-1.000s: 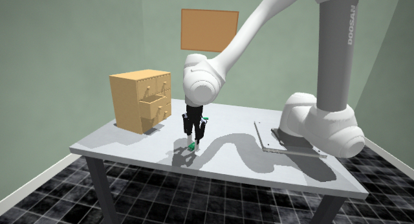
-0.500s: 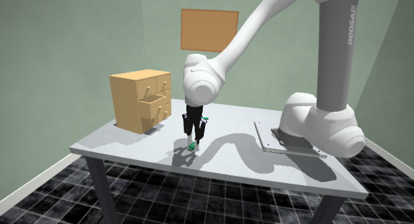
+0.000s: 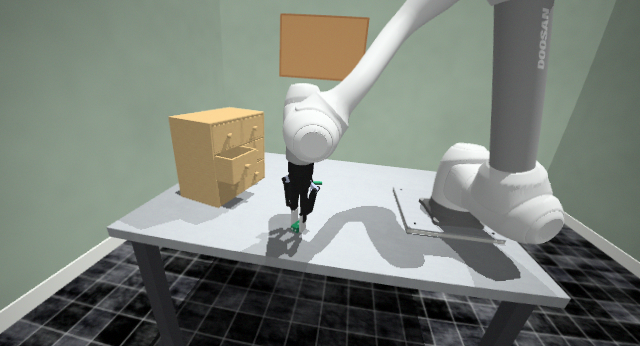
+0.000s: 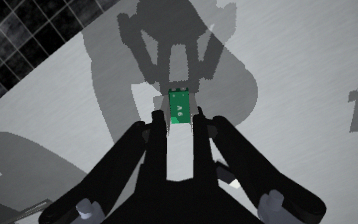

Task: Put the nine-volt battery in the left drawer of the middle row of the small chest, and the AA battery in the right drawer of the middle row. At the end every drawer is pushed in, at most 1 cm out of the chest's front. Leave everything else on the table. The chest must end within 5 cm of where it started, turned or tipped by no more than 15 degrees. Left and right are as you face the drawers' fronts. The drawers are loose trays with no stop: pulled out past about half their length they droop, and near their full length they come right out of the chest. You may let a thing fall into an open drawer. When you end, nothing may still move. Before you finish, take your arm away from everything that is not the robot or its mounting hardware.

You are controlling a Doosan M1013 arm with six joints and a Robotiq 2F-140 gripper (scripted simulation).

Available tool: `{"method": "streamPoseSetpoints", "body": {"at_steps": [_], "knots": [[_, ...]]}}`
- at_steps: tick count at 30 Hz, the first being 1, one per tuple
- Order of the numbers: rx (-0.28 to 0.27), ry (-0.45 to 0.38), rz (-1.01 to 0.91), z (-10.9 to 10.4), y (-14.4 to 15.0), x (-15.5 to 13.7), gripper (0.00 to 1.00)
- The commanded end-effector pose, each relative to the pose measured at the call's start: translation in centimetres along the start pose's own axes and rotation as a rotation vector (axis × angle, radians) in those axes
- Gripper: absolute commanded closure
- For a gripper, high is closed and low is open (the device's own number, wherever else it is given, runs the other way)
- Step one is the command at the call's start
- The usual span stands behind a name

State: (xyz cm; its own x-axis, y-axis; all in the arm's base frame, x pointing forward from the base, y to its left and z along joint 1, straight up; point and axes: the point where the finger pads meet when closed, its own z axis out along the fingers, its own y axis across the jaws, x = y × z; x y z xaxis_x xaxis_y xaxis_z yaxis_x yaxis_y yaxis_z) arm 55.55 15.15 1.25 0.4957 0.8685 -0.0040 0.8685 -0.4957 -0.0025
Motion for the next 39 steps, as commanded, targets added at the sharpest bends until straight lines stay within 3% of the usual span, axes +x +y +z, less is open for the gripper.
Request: {"method": "streamPoseSetpoints", "body": {"at_steps": [1,14,17,19,23,26,36,39], "knots": [[0.000,0.000,0.000,0.0,0.0,0.0,0.86],[0.000,0.000,0.000,-0.5,0.0,0.0,0.86],[0.000,0.000,0.000,-2.9,0.0,0.0,0.86],[0.000,0.000,0.000,-2.9,0.0,0.0,0.86],[0.000,0.000,0.000,-7.7,0.0,0.0,0.86],[0.000,0.000,0.000,-9.8,0.0,0.0,0.86],[0.000,0.000,0.010,-10.0,0.1,0.0,0.86],[0.000,0.000,0.123,-10.0,1.1,-0.5,0.86]]}}
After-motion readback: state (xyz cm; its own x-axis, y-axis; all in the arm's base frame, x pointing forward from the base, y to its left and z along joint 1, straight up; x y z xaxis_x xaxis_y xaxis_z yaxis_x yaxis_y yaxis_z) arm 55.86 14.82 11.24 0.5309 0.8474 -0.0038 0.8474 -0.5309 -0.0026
